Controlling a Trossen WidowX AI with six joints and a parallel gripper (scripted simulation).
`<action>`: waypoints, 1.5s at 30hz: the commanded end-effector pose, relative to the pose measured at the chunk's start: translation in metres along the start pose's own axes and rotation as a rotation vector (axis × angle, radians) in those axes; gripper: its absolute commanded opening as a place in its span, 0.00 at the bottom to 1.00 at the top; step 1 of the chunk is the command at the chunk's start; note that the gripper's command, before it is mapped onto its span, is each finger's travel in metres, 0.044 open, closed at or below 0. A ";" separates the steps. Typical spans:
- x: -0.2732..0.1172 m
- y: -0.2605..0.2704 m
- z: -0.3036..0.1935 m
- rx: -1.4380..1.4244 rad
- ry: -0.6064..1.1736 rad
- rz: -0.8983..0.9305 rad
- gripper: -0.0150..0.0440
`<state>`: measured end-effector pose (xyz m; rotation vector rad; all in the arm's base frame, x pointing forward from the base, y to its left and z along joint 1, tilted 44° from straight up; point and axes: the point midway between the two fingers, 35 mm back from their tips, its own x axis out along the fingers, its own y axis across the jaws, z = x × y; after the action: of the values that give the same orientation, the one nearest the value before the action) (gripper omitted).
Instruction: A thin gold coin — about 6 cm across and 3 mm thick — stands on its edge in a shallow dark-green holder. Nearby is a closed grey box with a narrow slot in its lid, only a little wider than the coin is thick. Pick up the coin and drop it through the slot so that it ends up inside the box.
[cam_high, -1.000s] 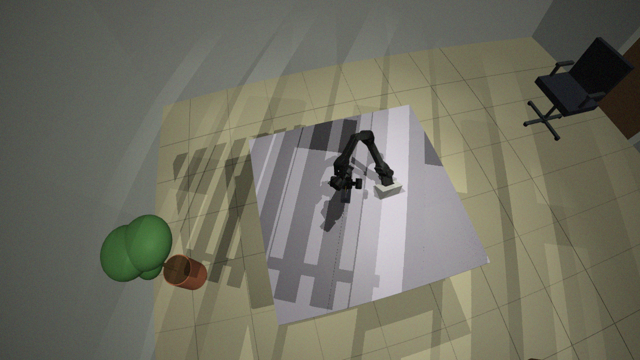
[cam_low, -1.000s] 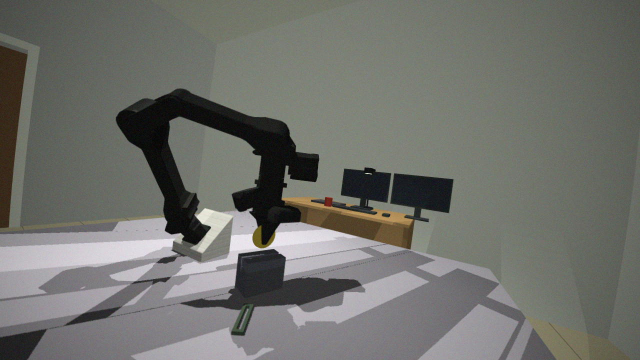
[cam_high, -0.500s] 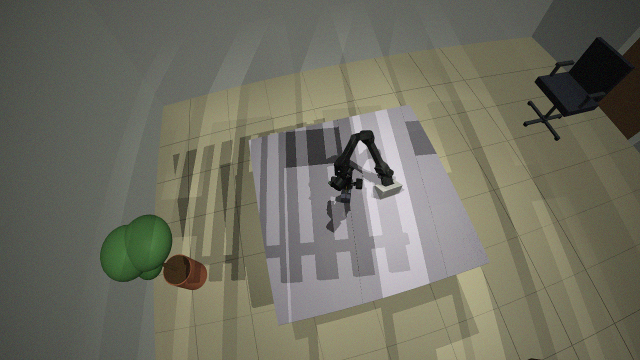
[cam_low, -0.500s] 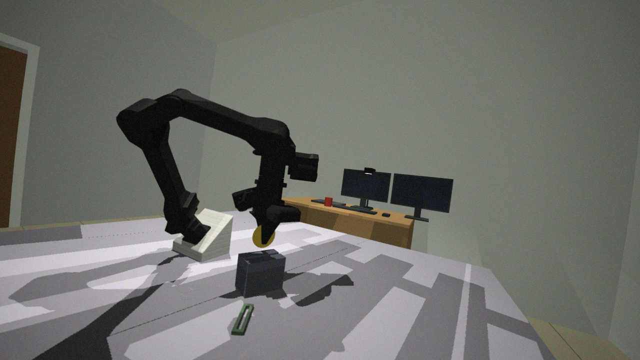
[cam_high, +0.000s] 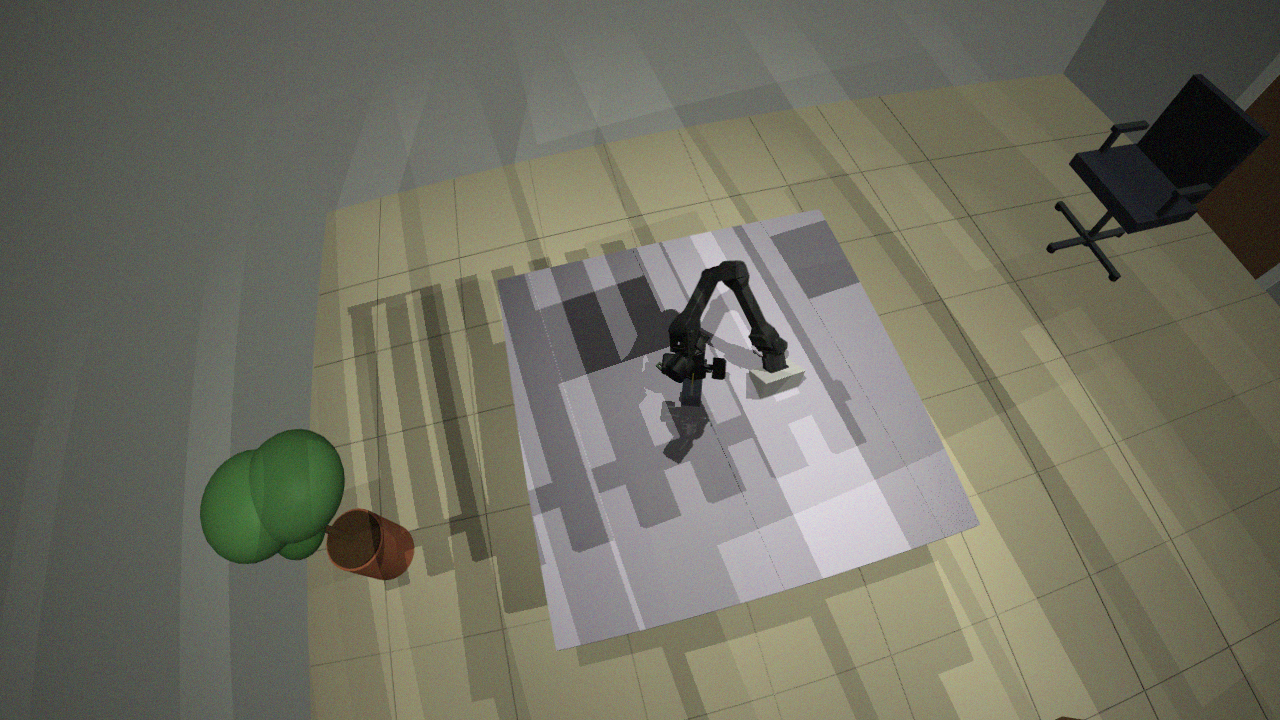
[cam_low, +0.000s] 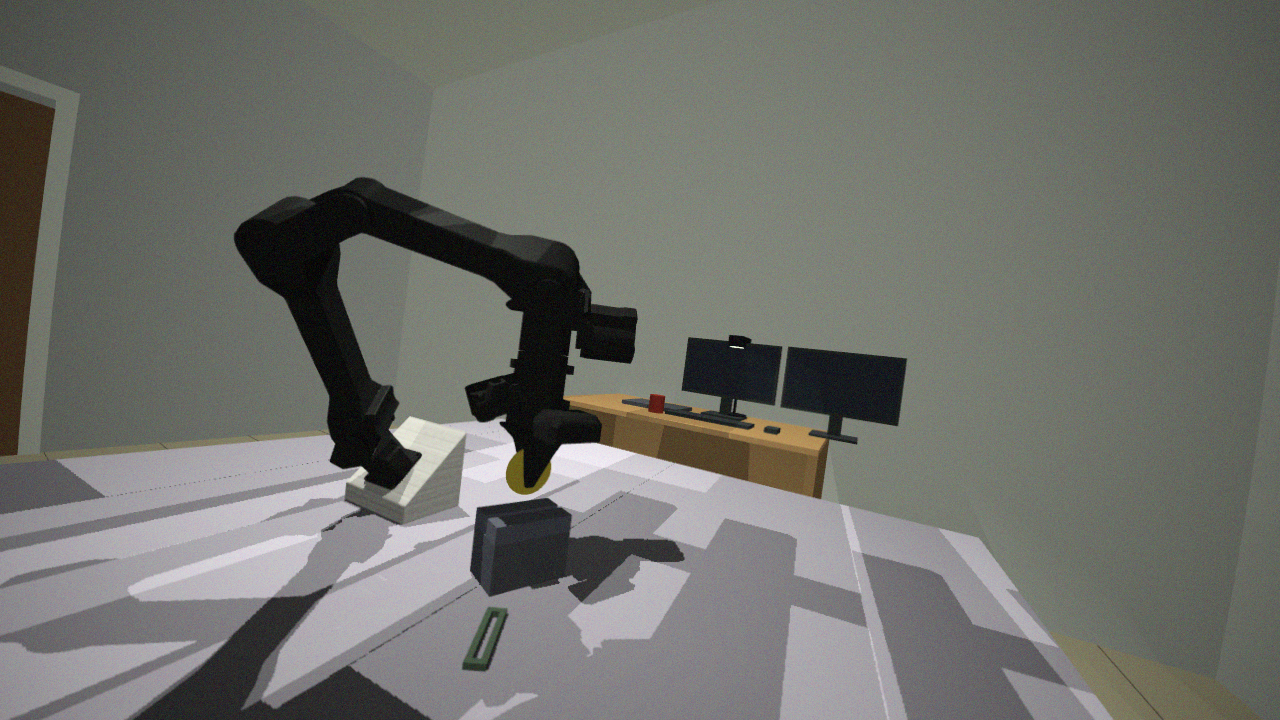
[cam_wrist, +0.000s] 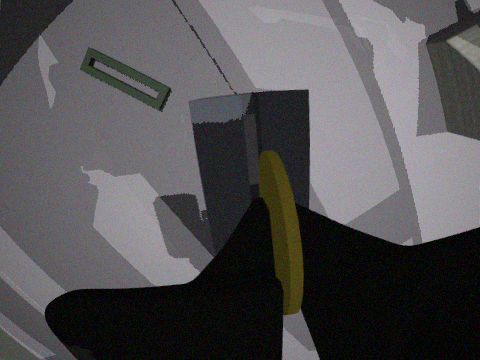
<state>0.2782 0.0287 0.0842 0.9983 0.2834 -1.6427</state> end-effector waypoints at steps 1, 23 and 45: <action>0.000 0.000 0.000 -0.001 0.000 0.000 0.25; 0.014 0.001 0.000 -0.009 0.000 0.001 0.25; 0.018 0.000 0.000 -0.003 -0.001 -0.004 0.53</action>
<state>0.2785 0.0165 0.0711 0.9942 0.2882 -1.6461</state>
